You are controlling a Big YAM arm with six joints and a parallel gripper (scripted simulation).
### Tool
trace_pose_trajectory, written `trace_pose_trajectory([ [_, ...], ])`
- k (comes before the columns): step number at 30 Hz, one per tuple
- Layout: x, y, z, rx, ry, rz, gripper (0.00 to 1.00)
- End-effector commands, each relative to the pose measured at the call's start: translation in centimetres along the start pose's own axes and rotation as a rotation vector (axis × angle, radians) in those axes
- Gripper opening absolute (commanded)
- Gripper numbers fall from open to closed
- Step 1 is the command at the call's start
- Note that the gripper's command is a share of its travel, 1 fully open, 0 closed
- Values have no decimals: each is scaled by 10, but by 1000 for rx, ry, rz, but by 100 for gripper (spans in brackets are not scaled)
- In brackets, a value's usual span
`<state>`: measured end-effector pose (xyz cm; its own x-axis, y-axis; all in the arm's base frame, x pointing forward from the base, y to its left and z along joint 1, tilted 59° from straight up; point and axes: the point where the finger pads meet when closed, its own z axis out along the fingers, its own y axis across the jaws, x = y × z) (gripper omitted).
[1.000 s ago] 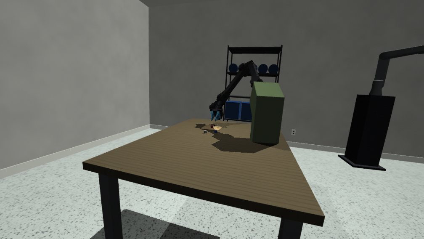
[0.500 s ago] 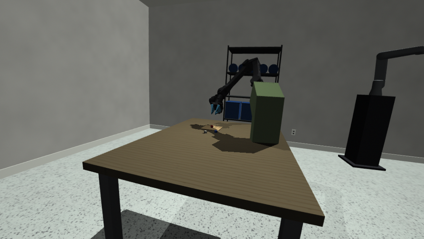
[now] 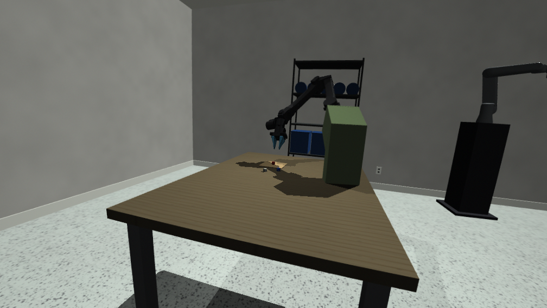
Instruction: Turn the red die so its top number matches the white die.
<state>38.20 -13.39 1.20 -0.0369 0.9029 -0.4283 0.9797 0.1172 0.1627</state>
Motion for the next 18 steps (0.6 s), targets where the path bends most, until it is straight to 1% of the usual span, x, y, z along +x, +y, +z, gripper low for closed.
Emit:
trace_pose_trajectory([
  [1,42,4,10,15,-139,26,30],
  [2,46,5,9,8,-219,30,30],
  [4,51,17,1,-38,-363,50,30],
  [5,55,18,-2,-57,-422,55,30],
  [6,58,19,-5,-76,-470,60,30],
  [8,58,19,-5,-76,-470,60,30],
  [9,60,16,-8,-74,-507,49,30],
  [10,59,15,-9,-81,-533,57,30],
  [11,50,12,-6,-70,-553,78,30],
  [13,50,12,-6,-72,-560,81,30],
  [14,55,14,-8,-81,-557,70,100],
  [15,57,18,-13,-98,-554,71,100],
  [18,57,16,-14,-98,-553,69,100],
])
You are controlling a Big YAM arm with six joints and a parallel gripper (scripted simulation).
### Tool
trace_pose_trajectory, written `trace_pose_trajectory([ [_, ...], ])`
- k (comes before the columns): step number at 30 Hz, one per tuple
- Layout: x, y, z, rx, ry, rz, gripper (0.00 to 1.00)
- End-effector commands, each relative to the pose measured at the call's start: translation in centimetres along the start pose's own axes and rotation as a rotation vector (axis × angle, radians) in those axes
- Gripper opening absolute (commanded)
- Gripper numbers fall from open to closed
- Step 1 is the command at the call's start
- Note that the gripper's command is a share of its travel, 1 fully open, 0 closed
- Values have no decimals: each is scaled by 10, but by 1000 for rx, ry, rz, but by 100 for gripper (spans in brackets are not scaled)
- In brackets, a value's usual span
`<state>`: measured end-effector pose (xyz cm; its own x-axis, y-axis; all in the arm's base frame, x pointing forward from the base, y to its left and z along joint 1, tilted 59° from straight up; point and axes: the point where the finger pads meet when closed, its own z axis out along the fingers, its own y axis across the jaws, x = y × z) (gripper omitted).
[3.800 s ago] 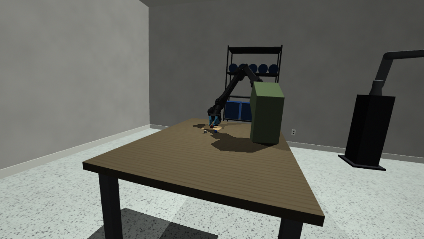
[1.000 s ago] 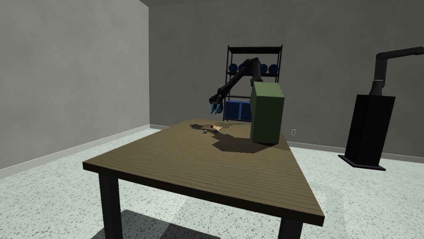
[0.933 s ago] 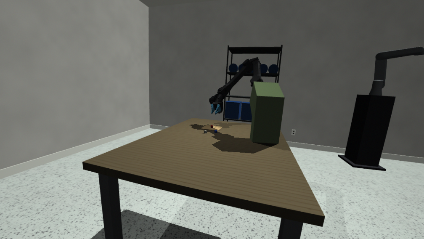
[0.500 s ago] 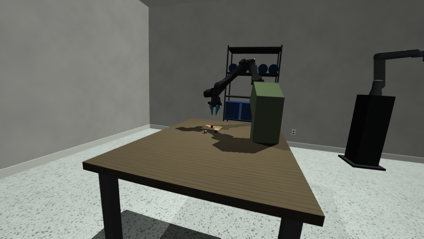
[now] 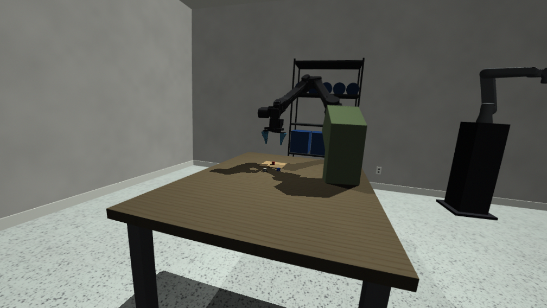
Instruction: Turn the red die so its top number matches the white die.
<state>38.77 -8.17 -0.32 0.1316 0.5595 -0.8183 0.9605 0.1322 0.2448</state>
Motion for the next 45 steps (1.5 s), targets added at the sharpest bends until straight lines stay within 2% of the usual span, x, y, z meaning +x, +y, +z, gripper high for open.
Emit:
trace_pose_trajectory([
  [1,0,6,-7,-13,-2,28,100],
  [7,0,6,-7,-14,-2,28,100],
  [13,-1,14,-19,-32,2,40,100],
  [22,-1,15,-49,-34,4,43,100],
  [24,-1,15,-49,-34,4,43,100],
  [32,-1,16,-74,-35,8,46,100],
  [34,1,15,-75,-32,7,40,100],
  [37,-5,6,-65,0,-4,44,100],
  [45,-3,6,-67,-5,-2,39,100],
])
